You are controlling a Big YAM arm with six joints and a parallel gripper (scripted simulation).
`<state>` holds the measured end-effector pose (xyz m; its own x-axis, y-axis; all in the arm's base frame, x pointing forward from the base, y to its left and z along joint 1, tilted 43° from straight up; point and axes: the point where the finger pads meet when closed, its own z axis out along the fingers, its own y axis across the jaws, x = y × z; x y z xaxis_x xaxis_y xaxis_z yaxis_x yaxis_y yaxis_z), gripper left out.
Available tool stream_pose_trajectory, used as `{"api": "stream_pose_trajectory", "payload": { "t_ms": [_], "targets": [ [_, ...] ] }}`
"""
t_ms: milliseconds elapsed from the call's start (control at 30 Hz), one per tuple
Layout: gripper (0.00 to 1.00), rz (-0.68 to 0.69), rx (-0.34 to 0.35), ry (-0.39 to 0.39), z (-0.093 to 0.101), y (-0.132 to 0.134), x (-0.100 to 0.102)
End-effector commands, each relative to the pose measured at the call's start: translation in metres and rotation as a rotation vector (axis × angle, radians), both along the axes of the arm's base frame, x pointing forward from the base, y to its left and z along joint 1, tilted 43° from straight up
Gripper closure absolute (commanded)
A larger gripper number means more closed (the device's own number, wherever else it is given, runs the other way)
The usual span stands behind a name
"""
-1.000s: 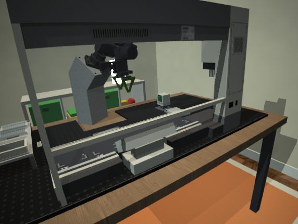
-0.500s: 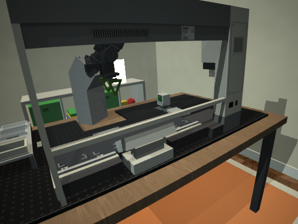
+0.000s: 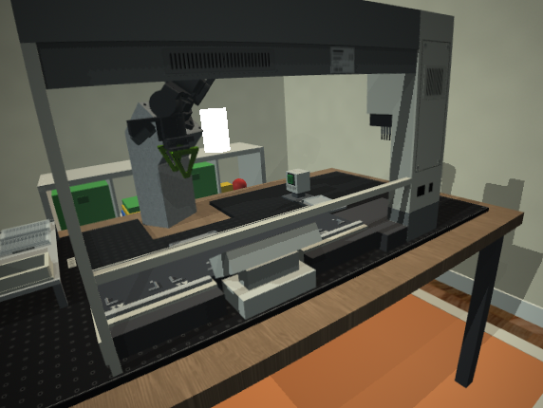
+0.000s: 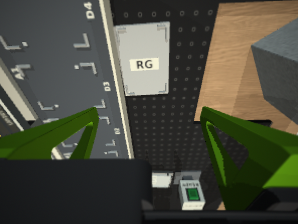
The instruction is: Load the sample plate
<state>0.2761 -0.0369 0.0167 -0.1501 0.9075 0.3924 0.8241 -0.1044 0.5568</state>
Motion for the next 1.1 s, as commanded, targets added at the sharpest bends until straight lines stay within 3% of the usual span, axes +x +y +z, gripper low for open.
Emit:
{"api": "stream_pose_trajectory", "payload": {
  "t_ms": [0,1067],
  "targets": [
    [0.00,0.016,-0.054,-0.050,0.002,-0.028,0.015],
    [0.00,0.010,-0.046,-0.031,-0.054,-0.159,0.029]
  ]
}}
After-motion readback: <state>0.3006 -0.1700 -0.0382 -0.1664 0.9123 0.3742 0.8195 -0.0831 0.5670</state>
